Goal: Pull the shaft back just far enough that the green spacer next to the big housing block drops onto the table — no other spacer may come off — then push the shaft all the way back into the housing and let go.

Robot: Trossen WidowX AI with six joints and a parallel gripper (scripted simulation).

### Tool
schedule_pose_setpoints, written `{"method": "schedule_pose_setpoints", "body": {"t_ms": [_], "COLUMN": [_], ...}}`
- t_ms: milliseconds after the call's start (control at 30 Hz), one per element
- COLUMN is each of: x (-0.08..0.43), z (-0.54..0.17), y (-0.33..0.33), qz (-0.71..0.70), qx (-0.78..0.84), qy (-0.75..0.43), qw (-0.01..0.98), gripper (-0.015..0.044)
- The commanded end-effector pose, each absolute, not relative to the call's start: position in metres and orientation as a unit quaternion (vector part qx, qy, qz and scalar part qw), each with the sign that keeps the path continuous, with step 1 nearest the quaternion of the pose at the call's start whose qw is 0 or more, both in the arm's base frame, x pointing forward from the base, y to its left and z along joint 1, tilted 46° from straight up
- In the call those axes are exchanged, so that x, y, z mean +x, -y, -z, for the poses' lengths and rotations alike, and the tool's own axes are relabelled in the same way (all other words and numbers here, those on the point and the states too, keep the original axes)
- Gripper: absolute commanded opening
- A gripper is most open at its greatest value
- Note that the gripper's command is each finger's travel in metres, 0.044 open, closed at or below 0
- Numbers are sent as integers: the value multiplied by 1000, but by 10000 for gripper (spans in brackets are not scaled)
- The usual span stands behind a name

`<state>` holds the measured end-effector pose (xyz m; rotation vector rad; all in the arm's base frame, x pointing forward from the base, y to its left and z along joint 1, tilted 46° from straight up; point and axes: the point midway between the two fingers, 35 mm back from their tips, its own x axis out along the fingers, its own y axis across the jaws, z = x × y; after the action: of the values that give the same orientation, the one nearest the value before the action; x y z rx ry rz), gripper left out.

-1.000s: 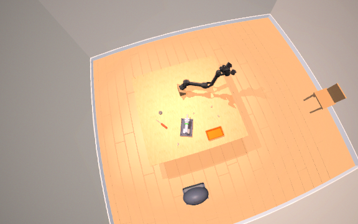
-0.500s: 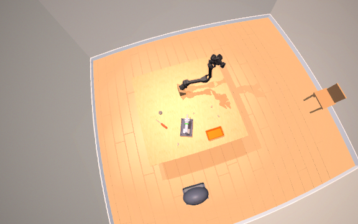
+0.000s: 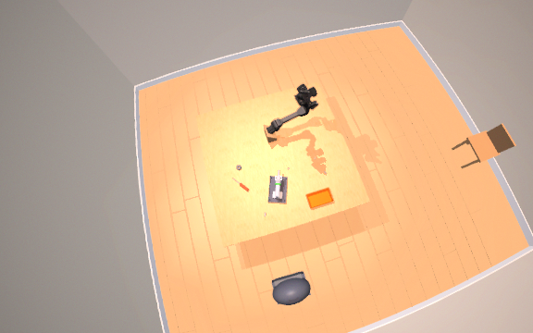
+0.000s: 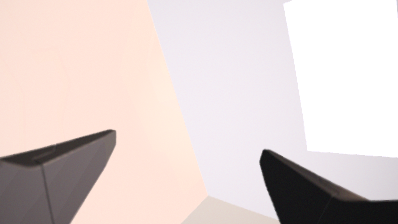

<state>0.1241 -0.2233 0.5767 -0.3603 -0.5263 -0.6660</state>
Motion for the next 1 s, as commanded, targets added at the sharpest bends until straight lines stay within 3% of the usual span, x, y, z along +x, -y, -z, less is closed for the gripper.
{"method": "schedule_pose_setpoints", "body": {"t_ms": [0,467,967], "x": [163,273,361], "z": [-526,-383,-204], "y": [259,280,207], "qz": [324,258,65], "qx": [-224,-393,-619], "qy": [191,23,-115], "qw": [899,882,774], "gripper": [440,440,440]}}
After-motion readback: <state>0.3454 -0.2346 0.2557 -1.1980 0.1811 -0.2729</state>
